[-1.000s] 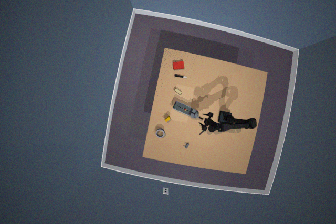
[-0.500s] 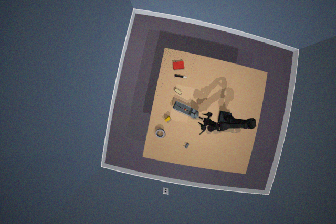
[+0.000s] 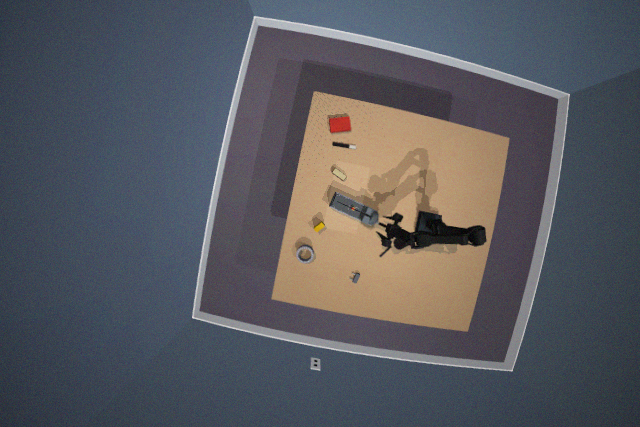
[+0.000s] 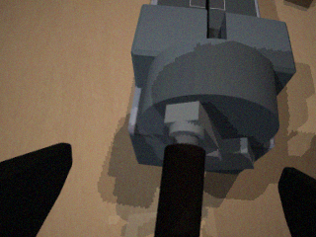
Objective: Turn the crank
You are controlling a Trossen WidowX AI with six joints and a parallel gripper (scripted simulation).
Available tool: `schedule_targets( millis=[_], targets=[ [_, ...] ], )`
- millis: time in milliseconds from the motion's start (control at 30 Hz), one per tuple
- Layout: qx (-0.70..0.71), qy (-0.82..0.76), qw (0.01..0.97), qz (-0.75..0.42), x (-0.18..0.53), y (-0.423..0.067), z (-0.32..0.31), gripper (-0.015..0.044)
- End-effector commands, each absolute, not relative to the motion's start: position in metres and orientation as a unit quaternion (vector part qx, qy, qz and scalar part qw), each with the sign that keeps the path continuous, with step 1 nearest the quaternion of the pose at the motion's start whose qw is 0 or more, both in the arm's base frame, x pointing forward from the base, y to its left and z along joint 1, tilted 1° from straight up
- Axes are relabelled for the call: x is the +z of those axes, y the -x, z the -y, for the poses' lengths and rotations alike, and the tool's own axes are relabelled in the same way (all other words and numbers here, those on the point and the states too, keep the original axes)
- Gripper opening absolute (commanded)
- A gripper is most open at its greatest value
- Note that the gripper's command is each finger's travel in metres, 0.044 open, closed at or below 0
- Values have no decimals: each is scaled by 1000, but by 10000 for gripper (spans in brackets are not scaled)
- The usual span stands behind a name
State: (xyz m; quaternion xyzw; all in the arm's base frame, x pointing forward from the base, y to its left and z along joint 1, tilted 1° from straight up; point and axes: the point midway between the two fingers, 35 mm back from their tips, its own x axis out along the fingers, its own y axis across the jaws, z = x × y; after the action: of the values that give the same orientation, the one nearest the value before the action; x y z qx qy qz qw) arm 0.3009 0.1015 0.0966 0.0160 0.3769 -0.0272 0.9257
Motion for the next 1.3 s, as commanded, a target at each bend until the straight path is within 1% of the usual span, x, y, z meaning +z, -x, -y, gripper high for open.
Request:
schedule_targets(
  millis=[0, 267, 833, 1267],
  targets=[
    [-31, -16, 925, -378, 87, -300, -100, 440],
    [-31, -16, 925, -378, 78, -299, -100, 440],
    [-31, -16, 925, -378, 78, -299, -100, 0],
    [-31, -16, 925, -378, 78, -299, -99, 0]
  ],
)
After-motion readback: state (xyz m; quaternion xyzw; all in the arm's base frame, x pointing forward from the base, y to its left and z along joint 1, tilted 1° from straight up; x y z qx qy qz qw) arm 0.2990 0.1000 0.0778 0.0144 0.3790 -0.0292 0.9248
